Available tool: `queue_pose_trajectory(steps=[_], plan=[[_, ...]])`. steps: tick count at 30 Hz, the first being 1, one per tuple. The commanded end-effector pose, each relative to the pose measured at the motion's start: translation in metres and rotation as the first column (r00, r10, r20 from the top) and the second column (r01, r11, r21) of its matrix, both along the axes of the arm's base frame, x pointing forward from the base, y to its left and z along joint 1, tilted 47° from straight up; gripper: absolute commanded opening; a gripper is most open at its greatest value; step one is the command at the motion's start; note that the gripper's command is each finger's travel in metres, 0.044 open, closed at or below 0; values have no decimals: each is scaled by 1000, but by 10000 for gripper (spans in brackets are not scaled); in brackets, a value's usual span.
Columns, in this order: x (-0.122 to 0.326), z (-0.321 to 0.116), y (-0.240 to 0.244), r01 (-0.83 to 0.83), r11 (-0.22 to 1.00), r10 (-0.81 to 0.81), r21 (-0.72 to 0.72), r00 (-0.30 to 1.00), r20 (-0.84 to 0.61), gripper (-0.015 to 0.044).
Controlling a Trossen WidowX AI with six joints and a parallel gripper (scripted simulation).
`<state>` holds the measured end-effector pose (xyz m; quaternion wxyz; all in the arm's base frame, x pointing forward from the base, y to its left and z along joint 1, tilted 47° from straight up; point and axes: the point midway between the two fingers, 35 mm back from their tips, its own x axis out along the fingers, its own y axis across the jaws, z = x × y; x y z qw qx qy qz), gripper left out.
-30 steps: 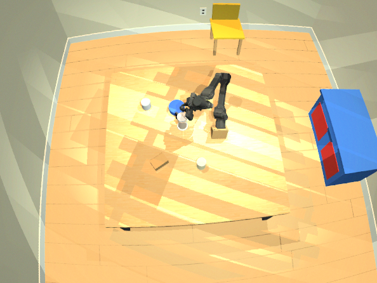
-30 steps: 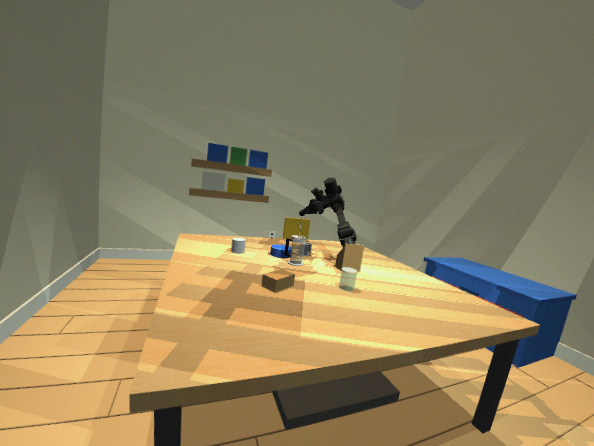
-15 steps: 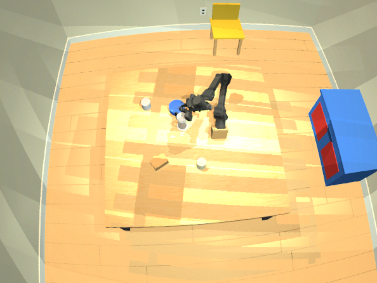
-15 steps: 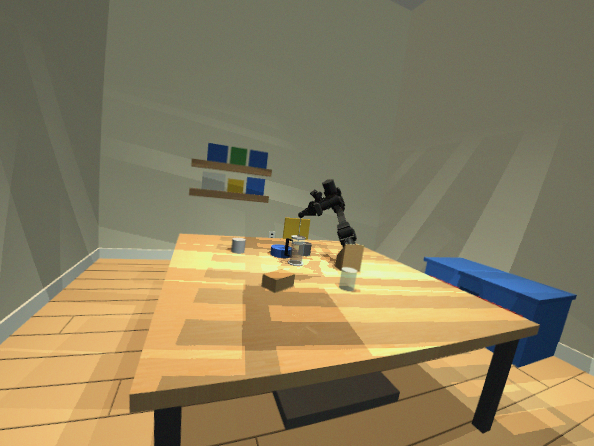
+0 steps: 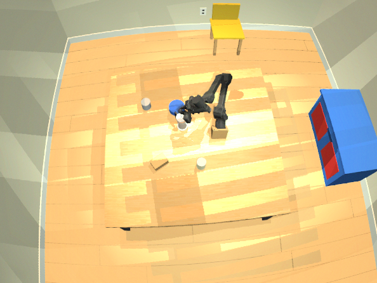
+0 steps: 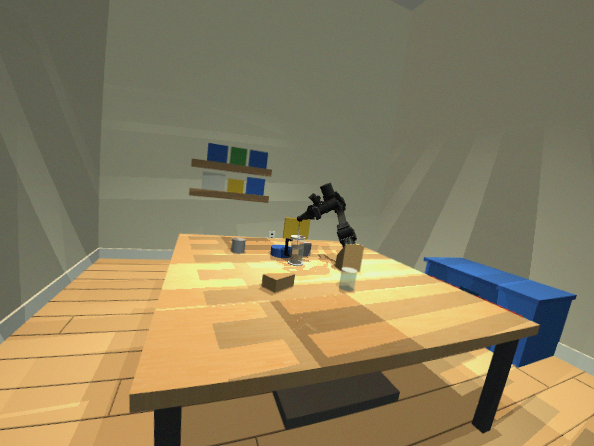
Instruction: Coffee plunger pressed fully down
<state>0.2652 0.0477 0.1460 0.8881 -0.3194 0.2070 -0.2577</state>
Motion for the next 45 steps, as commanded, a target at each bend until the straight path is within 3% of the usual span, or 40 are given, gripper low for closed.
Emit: queue_pose_trajectory(steps=[1,45], plan=[[-2,-16,-10,2,1000,-3,-8,999,-37,123],[12,-43,-45,-10,999,10,-31,1000,-11,123]])
